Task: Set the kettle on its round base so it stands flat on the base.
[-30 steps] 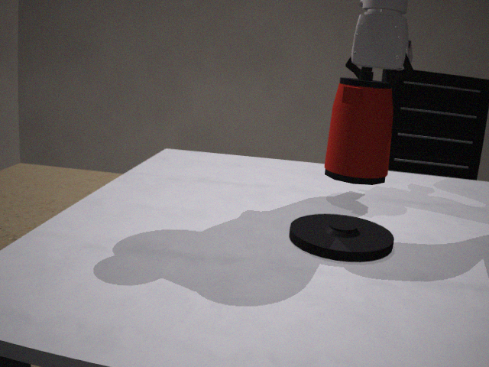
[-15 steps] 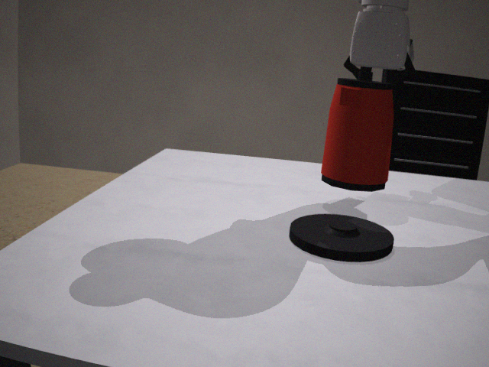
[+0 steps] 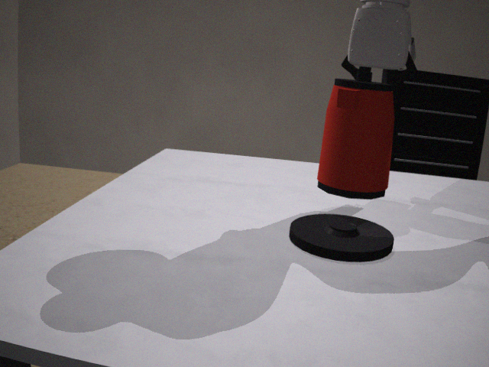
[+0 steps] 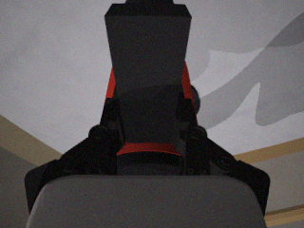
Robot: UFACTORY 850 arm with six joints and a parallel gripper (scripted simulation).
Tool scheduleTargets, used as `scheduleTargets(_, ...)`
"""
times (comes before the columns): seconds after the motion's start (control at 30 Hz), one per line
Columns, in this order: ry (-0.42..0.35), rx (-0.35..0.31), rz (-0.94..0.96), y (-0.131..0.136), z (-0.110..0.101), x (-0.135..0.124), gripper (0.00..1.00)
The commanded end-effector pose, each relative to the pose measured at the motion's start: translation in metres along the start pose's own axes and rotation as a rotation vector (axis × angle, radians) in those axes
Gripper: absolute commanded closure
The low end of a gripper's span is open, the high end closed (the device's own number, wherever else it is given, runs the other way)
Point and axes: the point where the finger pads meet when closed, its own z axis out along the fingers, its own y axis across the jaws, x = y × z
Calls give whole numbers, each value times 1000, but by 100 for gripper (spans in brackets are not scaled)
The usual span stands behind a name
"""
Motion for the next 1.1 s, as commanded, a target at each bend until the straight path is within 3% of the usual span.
scheduleTargets(0.0, -1, 1, 1, 4, -1, -18, 100)
scheduleTargets(1.07, -1, 1, 1, 30, -1, -95, 100)
